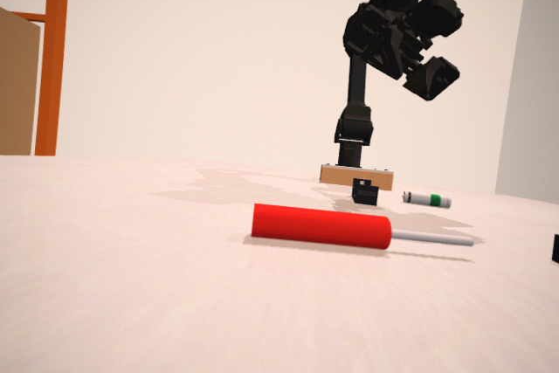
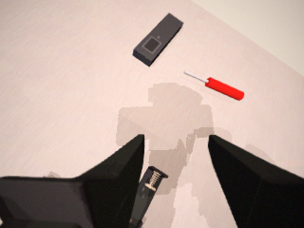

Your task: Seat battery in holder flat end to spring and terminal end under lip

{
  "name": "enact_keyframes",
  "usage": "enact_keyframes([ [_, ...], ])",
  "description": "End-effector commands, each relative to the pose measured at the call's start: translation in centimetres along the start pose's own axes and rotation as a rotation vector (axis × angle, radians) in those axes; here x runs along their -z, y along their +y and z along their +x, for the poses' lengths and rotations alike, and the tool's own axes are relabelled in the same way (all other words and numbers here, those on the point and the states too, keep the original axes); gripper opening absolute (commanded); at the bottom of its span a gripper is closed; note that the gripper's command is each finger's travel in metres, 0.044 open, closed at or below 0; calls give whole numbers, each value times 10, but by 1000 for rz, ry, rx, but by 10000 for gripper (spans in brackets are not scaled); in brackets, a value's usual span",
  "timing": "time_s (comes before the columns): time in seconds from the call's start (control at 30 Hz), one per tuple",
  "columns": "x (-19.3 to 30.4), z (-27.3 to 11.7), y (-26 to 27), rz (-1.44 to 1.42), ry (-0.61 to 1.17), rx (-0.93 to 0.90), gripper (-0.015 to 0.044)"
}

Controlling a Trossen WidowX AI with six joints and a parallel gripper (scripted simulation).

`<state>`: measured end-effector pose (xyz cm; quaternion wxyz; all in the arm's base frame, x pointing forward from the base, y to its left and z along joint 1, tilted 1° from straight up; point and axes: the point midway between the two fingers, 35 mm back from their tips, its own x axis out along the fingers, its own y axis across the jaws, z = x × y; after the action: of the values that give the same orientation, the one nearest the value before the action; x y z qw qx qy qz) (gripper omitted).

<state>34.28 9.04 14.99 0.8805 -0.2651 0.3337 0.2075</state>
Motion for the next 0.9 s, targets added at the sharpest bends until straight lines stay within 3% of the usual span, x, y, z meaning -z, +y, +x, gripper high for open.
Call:
enact_keyframes([
  [0.0,20,22,47,-291,188,-197,222],
  [0.23,71,29,125,-839,486,-641,222],
  [0.87,85,43,133,-853,493,-653,222],
])
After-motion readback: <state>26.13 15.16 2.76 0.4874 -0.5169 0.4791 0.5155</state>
